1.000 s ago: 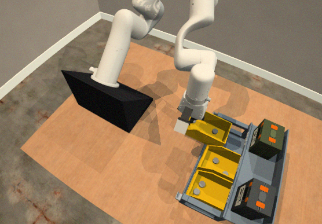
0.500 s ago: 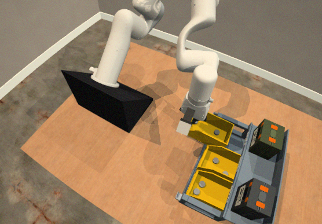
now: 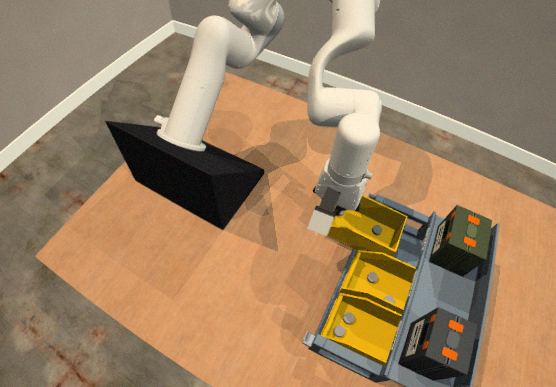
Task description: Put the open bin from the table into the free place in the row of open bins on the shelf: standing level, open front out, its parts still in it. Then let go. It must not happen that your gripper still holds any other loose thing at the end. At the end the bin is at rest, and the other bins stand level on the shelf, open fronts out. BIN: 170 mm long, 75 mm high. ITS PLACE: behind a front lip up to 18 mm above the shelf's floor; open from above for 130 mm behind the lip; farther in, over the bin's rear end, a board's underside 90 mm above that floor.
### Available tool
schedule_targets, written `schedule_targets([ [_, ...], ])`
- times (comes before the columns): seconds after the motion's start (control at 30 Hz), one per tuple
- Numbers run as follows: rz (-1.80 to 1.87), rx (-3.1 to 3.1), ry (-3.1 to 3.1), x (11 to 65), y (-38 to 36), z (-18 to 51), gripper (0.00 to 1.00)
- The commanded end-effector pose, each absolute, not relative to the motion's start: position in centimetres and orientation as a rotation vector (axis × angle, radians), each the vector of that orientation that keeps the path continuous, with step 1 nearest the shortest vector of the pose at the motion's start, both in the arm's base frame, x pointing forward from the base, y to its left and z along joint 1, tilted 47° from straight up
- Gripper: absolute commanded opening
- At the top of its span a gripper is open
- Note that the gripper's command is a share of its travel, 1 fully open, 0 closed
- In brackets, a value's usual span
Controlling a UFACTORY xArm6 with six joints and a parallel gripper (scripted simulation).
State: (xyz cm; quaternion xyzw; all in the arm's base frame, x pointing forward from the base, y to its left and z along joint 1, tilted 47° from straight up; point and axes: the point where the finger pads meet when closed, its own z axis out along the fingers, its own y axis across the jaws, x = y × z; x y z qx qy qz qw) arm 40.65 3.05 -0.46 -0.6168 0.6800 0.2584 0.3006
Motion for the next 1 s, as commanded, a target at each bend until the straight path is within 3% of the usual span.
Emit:
schedule_targets([
  [0.0,0.682,-1.636,1.805,41.1,2.9,-0.4,0.00],
  [0.97,0.682,-1.636,1.805,42.6,2.8,-0.4,0.00],
])
